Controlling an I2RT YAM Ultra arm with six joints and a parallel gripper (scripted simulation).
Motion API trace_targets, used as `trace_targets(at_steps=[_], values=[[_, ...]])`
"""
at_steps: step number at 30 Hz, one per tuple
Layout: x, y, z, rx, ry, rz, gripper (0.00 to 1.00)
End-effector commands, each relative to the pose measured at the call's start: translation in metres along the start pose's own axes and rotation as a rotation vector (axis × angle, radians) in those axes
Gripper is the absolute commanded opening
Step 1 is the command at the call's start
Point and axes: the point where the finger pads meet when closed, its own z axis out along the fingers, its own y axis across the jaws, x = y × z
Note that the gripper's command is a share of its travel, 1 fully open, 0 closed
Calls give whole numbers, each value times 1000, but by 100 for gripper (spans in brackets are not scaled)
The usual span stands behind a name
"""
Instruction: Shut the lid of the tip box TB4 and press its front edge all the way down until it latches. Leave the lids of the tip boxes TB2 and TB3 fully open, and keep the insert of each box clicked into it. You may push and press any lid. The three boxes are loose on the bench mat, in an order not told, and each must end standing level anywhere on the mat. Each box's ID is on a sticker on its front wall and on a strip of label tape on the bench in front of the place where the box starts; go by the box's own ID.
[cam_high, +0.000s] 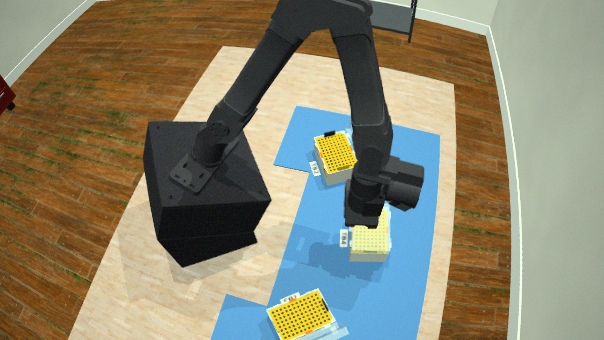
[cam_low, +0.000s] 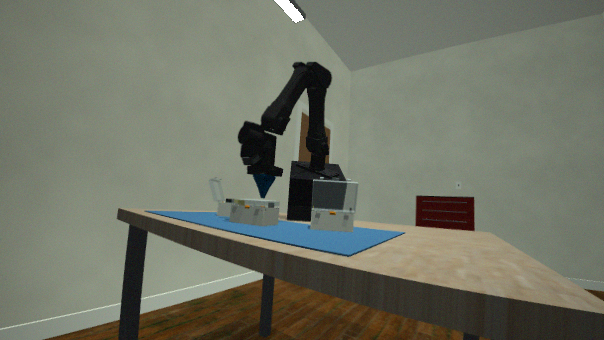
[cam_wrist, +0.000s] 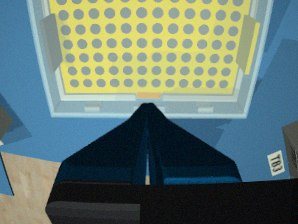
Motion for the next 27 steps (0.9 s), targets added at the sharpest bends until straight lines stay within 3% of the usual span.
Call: trace_targets(at_steps=[1,8,17,27], values=[[-14,-4,-10,15,-51,-1,0],[-14,-4,-10,15,-51,-1,0],[-3,-2,4,4,-10,5,0],[-2,-1,6,4,-12,3,0]])
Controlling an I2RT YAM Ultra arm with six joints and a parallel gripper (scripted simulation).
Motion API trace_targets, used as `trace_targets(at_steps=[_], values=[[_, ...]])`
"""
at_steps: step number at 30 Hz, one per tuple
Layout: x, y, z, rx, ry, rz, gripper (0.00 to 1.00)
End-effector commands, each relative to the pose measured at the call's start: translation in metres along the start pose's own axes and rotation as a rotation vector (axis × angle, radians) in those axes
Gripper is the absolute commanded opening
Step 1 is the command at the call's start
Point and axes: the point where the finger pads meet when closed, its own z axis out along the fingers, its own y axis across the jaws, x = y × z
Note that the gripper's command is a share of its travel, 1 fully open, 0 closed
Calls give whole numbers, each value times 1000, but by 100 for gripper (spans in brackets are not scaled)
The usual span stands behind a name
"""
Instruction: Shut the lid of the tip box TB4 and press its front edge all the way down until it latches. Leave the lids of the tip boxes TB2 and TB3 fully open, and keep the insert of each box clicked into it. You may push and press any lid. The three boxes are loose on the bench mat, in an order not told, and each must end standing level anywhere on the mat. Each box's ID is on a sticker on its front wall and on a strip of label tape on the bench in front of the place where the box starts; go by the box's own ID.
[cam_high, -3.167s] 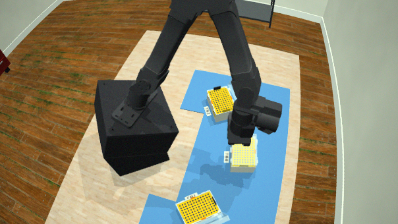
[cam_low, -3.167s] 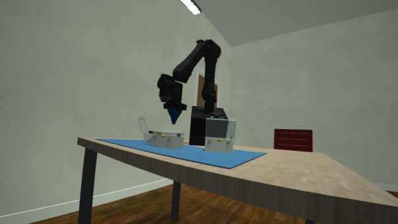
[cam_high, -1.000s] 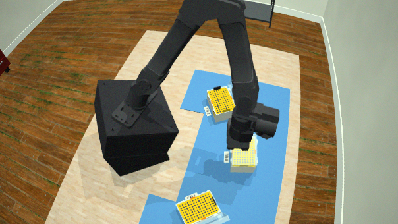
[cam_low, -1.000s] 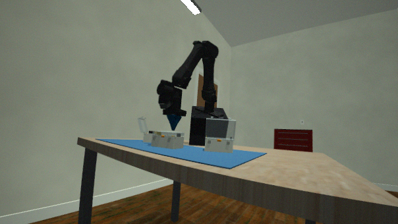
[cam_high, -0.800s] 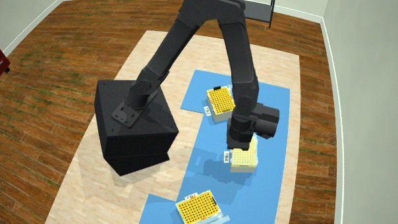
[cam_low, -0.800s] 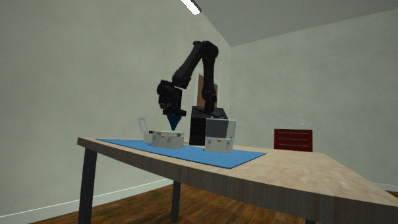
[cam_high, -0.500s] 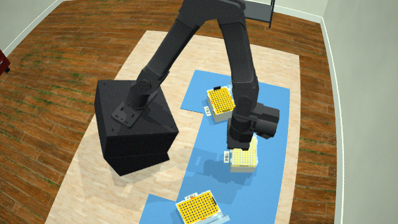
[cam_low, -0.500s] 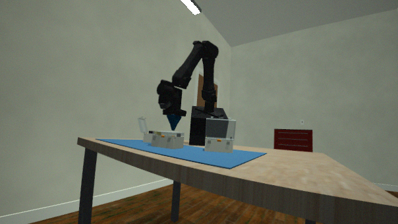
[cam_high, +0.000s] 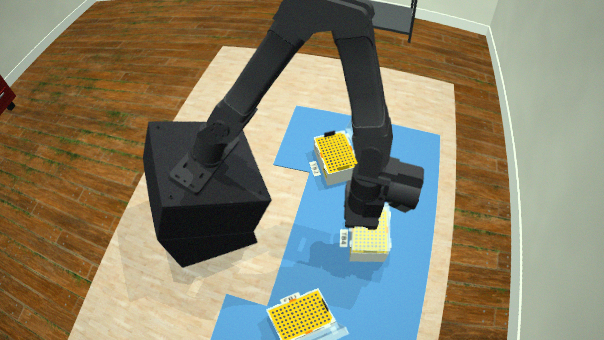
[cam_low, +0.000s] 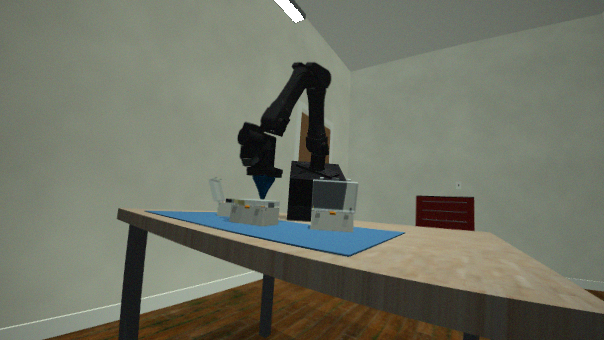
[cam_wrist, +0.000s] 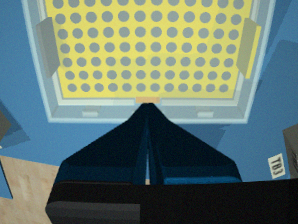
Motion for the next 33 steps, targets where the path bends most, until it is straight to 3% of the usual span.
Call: trace_targets(at_steps=[1,5,6,12,33], values=[[1,0,4,0,-2,3,0],[3,1,6,-2,4,2,0],[-6,0,-3,6,-32,-5,0],[5,2,9,-4,8,3,0],[8,3,16,-8,13,3,0]])
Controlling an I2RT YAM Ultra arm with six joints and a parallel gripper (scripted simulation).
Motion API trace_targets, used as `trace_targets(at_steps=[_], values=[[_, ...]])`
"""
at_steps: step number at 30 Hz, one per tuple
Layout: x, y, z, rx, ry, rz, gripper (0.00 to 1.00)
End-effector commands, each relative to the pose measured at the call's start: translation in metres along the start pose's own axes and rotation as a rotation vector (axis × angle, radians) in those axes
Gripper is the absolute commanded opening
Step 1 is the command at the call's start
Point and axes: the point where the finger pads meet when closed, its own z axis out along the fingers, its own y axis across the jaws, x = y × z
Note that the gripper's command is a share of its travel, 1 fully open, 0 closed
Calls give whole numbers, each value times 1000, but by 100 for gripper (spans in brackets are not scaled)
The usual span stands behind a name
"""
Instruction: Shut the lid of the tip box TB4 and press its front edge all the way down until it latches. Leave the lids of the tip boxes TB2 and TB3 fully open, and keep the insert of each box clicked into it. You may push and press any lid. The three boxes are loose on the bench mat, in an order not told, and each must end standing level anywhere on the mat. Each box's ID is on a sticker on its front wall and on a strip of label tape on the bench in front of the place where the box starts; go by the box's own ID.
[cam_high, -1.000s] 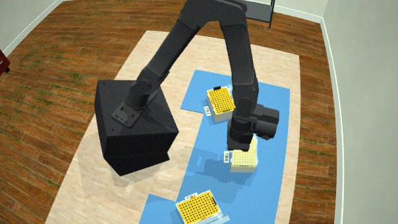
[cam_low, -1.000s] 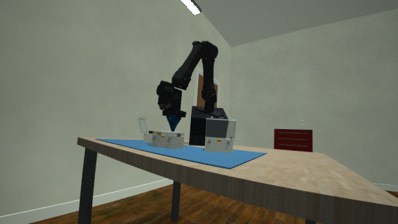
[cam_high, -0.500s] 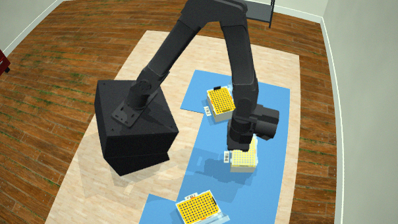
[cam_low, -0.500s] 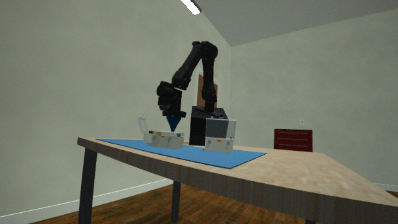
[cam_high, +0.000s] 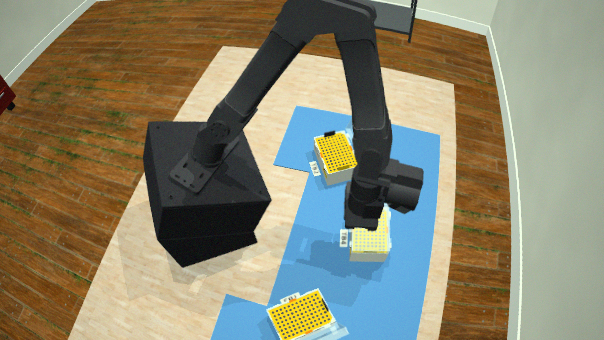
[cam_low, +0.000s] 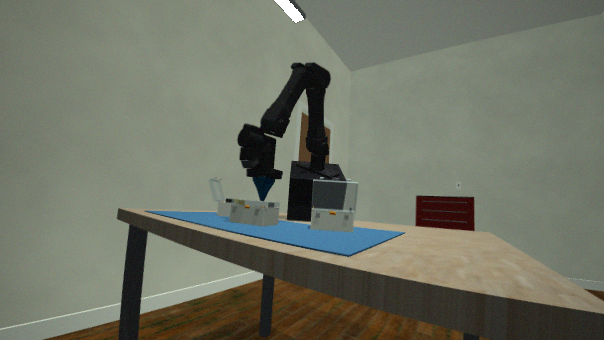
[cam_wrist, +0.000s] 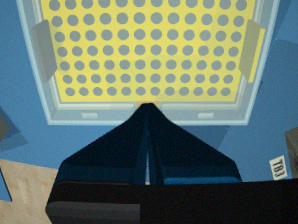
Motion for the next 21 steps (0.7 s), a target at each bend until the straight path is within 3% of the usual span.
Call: trace_targets(at_steps=[1,21], values=[[7,3,11,-10,11,0,0],[8,2,17,-5,12,0,0]])
